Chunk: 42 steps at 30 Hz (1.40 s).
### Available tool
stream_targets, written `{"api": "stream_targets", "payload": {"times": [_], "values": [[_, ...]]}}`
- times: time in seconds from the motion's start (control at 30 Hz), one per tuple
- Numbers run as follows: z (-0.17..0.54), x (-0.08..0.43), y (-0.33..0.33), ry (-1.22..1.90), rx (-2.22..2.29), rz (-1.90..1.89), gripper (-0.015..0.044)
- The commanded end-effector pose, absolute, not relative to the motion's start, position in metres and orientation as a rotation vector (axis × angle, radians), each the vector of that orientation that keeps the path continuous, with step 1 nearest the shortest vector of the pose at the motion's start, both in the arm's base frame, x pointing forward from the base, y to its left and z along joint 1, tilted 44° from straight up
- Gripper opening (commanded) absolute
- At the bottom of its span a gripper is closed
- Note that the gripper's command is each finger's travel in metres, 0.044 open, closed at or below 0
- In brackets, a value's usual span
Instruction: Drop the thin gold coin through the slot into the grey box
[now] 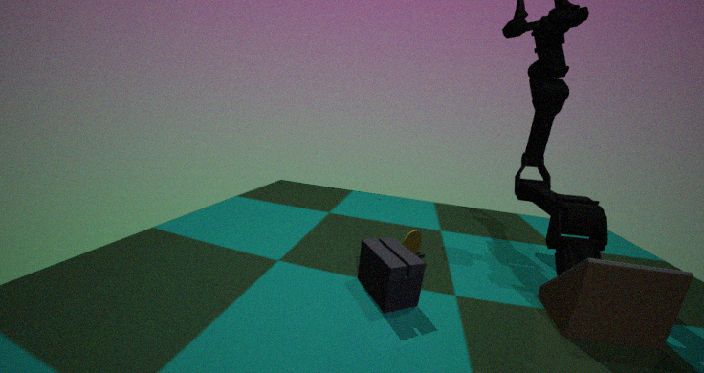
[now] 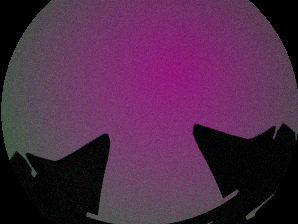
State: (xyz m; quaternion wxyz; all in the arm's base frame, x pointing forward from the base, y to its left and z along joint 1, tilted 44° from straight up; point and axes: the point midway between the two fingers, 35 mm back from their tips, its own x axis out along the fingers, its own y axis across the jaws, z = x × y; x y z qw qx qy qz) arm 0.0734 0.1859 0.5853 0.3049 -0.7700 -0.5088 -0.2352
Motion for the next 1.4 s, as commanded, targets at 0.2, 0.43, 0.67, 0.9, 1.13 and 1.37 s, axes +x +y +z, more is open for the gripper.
{"api": "stream_targets", "payload": {"times": [0.2,0.43,0.67,0.9,1.13,1.37], "values": [[0.554,0.113,0.220,-1.264,-2.127,-0.350,0.0216],[0.480,0.188,0.253,-0.955,-2.195,0.114,0.0161],[0.389,0.265,0.242,-0.436,-2.139,0.470,0.0161],[0.297,0.316,0.192,0.174,-1.967,0.631,0.0161],[0.218,0.333,0.114,0.802,-1.706,0.583,0.0161],[0.164,0.311,0.029,1.398,-1.406,0.346,0.0161]]}}
